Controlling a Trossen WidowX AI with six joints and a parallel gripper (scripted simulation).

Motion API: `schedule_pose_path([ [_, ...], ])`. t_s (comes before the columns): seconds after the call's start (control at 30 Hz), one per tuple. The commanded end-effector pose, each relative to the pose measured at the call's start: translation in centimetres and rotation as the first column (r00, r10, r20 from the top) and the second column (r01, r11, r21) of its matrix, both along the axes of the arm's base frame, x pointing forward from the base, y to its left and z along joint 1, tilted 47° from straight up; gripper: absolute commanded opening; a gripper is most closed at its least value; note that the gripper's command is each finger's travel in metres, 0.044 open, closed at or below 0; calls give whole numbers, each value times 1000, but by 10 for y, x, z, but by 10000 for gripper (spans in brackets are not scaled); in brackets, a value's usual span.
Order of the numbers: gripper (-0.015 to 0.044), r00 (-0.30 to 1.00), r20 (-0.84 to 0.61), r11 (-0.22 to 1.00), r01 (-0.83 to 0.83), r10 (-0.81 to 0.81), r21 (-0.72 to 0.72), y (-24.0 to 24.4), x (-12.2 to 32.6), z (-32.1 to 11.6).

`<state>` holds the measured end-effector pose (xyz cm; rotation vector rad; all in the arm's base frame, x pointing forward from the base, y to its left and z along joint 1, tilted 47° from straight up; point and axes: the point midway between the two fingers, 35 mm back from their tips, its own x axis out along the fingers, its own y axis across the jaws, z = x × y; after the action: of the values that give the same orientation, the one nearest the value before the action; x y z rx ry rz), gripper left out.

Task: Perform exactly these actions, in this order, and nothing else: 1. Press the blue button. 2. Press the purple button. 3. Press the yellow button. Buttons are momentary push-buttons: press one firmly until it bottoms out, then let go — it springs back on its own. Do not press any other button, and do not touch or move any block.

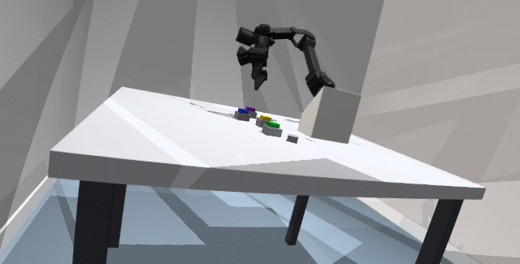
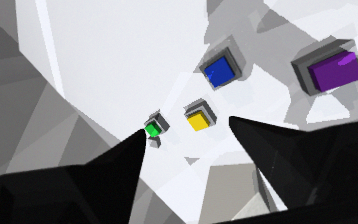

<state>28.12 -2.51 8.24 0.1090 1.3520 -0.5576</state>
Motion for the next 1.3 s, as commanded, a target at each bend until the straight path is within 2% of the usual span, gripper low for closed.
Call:
schedule_pose_path([
  [0.0, 400, 870, -425, 811, -429, 251, -399, -14, 18, 0],
  [0.5, 400, 870, -425, 811, -429, 251, -399, -14, 18, 0],
  [0.7, 242, 870, -425, 810, -428, 250, -401, -57, 18, -40],
  [0.97, 32, 870, -425, 810, -428, 249, -401, -59, 18, -41],
  [1.27, 20, 870, -425, 810, -428, 249, -401, -59, 18, -41],
])
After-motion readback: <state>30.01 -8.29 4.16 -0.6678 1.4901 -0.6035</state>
